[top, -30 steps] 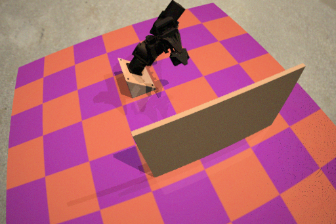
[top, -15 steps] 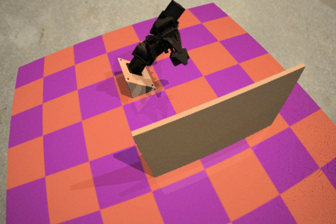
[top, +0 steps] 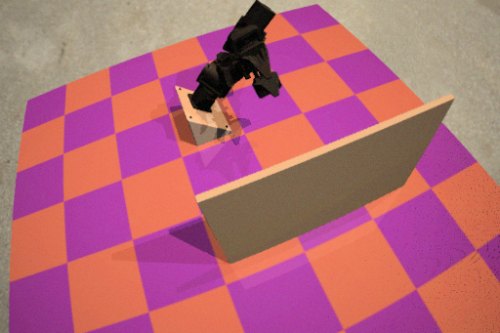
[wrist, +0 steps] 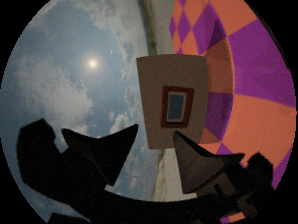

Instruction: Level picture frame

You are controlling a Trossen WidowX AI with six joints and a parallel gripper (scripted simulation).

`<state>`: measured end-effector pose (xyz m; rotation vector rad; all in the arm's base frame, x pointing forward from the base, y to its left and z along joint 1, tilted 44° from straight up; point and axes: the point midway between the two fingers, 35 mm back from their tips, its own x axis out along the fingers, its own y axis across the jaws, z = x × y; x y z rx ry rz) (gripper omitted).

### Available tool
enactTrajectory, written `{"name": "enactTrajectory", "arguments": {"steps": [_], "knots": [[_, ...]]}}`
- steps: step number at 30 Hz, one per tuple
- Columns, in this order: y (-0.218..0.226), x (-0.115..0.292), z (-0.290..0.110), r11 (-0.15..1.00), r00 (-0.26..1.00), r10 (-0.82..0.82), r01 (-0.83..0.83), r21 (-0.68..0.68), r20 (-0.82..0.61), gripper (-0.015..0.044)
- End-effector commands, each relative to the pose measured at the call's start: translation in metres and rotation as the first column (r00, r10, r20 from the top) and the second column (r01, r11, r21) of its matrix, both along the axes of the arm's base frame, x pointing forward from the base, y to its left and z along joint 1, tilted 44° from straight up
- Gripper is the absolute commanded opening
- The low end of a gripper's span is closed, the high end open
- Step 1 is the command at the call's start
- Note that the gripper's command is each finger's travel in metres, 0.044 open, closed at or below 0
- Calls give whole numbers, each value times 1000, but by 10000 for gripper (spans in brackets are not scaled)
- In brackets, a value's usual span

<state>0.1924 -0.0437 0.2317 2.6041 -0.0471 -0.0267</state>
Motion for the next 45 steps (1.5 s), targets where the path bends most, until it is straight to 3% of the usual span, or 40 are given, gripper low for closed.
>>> {"name": "enactTrajectory", "arguments": {"steps": [1, 12, 27, 45], "knots": [[0, 0, 0, 1000, 1000, 2, -2, 7, 0, 260], [0, 3, 0, 1000, 1000, 0, 0, -7, 0, 260], [36, 60, -11, 990, 1000, 3, -3, -140, 4, 260], [36, 74, -7, 990, 1000, 3, -3, -141, 5, 260]]}}
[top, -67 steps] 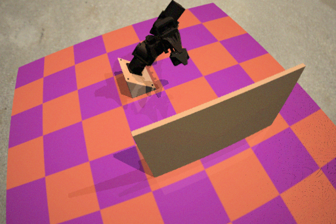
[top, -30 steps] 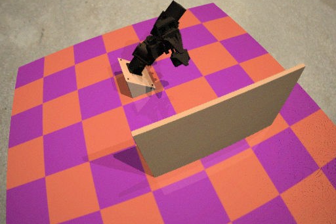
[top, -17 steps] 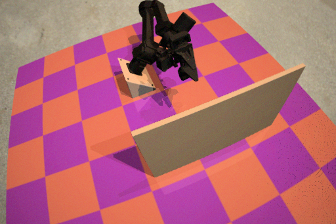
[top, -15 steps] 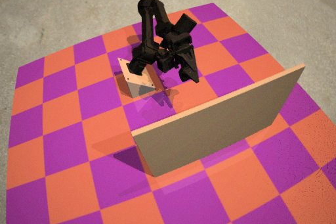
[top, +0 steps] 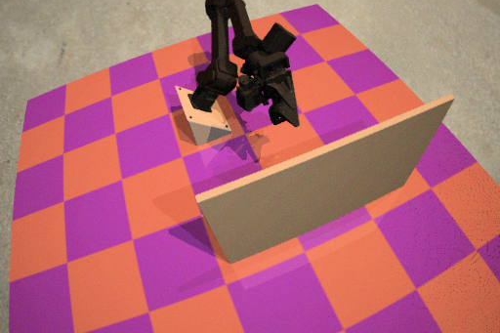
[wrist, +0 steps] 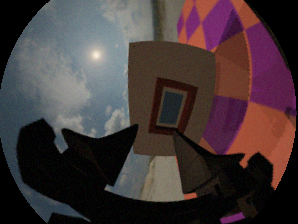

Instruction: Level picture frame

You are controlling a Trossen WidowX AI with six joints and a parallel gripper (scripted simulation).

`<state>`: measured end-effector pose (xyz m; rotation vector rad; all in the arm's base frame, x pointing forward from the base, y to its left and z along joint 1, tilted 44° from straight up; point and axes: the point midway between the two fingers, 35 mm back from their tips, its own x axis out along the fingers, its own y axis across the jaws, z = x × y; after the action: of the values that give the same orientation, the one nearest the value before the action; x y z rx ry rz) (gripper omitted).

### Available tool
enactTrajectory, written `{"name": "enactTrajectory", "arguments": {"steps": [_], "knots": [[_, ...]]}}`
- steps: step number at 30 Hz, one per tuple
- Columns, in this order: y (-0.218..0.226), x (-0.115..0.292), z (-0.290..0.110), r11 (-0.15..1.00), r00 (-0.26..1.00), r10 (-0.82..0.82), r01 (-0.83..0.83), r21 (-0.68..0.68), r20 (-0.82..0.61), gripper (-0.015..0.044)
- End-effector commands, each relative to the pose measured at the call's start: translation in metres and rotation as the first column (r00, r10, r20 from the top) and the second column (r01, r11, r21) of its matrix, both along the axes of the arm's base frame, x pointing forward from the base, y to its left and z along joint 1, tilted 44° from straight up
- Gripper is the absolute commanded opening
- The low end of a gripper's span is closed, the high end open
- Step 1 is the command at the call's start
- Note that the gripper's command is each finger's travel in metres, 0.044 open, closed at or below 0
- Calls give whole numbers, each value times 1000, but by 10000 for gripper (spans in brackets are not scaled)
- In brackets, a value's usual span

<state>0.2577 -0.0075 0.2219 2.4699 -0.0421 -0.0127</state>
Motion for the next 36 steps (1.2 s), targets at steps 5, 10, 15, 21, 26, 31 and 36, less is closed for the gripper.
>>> {"name": "enactTrajectory", "arguments": {"steps": [5, 10, 15, 21, 26, 31, 36], "knots": [[-2, 39, 5, 1000, 1000, -3, 3, -7, 1, 260], [-3, 71, 0, 1000, 1000, -3, 3, -7, 3, 260], [-3, 75, -1, 1000, 1000, -3, 3, -7, 3, 260], [-3, 75, -1, 1000, 1000, -3, 3, -7, 3, 260], [-3, 75, -1, 1000, 1000, -3, 3, -7, 3, 260], [-3, 77, -1, 1000, 1000, -3, 3, -7, 3, 260], [-3, 84, 0, 1000, 1000, -3, 3, -7, 4, 260]]}}
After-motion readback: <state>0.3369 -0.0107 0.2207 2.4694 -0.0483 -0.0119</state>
